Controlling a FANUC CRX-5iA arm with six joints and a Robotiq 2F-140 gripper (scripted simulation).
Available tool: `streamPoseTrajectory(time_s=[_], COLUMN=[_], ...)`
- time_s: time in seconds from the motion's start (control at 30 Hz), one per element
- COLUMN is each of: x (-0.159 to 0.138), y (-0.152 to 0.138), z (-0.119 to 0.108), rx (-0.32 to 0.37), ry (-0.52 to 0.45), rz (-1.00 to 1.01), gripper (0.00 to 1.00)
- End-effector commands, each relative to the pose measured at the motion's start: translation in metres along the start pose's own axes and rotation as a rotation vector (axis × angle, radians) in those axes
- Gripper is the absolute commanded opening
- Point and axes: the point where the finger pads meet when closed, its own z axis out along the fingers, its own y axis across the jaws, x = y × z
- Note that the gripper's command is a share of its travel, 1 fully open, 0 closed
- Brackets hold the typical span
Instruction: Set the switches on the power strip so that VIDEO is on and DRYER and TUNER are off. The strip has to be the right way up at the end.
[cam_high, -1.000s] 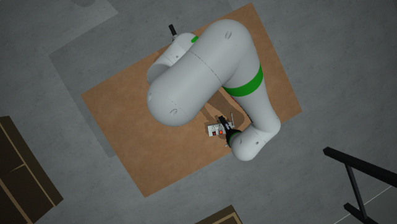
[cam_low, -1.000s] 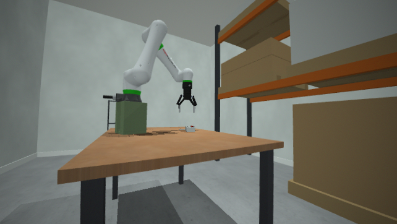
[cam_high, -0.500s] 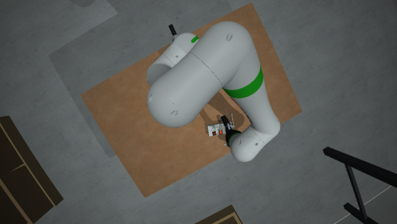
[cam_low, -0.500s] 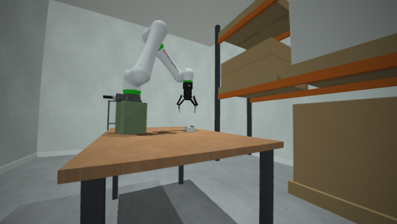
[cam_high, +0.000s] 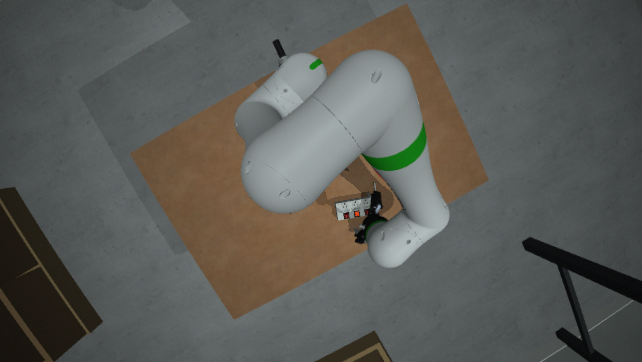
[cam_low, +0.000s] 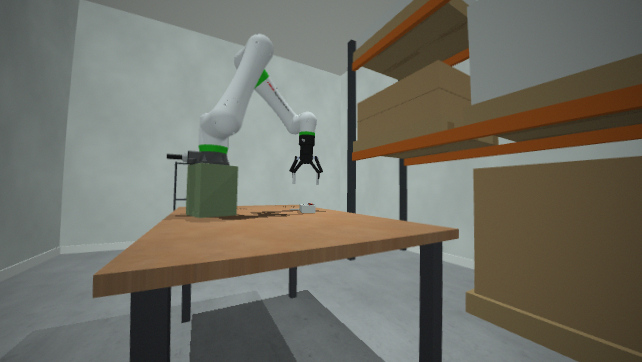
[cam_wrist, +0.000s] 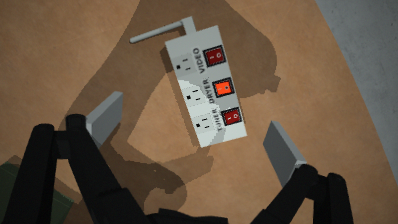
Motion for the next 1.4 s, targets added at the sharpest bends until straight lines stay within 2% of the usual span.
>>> streamPoseTrajectory(time_s=[0.0, 0.13, 0.2, 0.23, 0.7, 0.77, 0.8, 1.17, 1.2, 1.27, 1.33, 1.37], x=[0.003, 0.005, 0.005, 0.006, 0.010, 0.010, 0.010, 0.010, 0.010, 0.010, 0.010, 0.010], y=[0.009, 0.017, 0.017, 0.018, 0.037, 0.037, 0.037, 0.040, 0.040, 0.040, 0.040, 0.040], z=[0.008, 0.014, 0.014, 0.015, 0.032, 0.032, 0.033, 0.035, 0.035, 0.035, 0.035, 0.035], rx=[-0.015, -0.008, -0.008, -0.004, 0.033, 0.033, 0.040, 0.062, 0.063, 0.063, 0.063, 0.060], ry=[-0.005, 0.005, 0.005, 0.010, 0.036, 0.036, 0.039, 0.041, 0.040, 0.039, 0.039, 0.036], rz=[0.279, 0.465, 0.465, 0.602, 1.236, 1.236, 1.372, 1.855, 1.899, 1.987, 1.987, 2.116], gripper=[1.00, 1.00, 1.00, 1.00, 1.00, 1.00, 1.00, 1.00, 0.00, 0.00, 0.00, 0.00])
